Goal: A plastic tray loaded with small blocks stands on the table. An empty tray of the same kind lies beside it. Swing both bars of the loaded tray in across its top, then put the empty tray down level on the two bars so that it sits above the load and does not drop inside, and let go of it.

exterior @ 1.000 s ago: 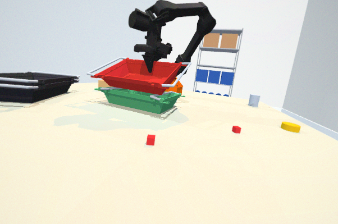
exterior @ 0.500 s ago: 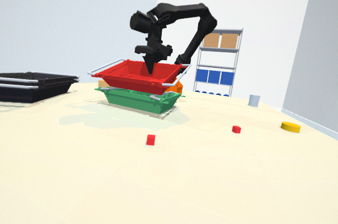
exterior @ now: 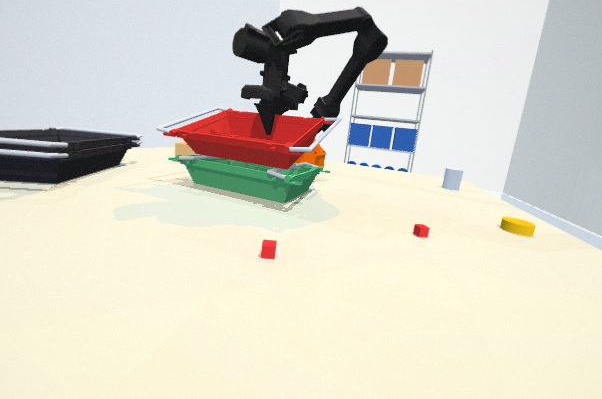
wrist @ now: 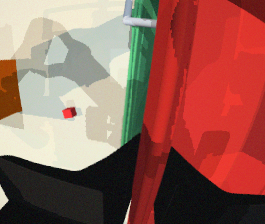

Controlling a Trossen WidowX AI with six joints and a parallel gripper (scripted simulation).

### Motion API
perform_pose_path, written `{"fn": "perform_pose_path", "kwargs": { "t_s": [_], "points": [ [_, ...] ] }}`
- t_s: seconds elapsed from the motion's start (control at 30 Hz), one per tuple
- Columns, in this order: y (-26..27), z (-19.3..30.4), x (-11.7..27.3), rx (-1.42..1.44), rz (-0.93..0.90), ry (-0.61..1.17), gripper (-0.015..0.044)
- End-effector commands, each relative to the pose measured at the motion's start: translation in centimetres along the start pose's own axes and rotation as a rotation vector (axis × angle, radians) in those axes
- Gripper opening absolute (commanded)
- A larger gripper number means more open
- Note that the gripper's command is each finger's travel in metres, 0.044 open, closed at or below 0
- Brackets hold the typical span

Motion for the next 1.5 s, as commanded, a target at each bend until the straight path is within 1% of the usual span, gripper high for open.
{"fn": "perform_pose_path", "kwargs": {
  "t_s": [0.0,0.37,1.47],
  "points": [
    [0.27,-0.17,-0.47,-0.001,-0.014,-0.003,0.0000],
    [0.67,-0.24,-1.21,-0.001,-0.014,-0.003,0.0000],
    [0.67,-0.24,-1.21,-0.001,-0.014,-0.003,0.0000]
  ]
}}
Point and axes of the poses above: the point midway between the two fingers, 35 mm back from their tips, its own x axis back along the fingers, its own y axis across the jaws, z = x × y, the point moved 8 cm from there along x, back along the fingers, and after that the axes turned 11 degrees about x, right-handed, at the moved point
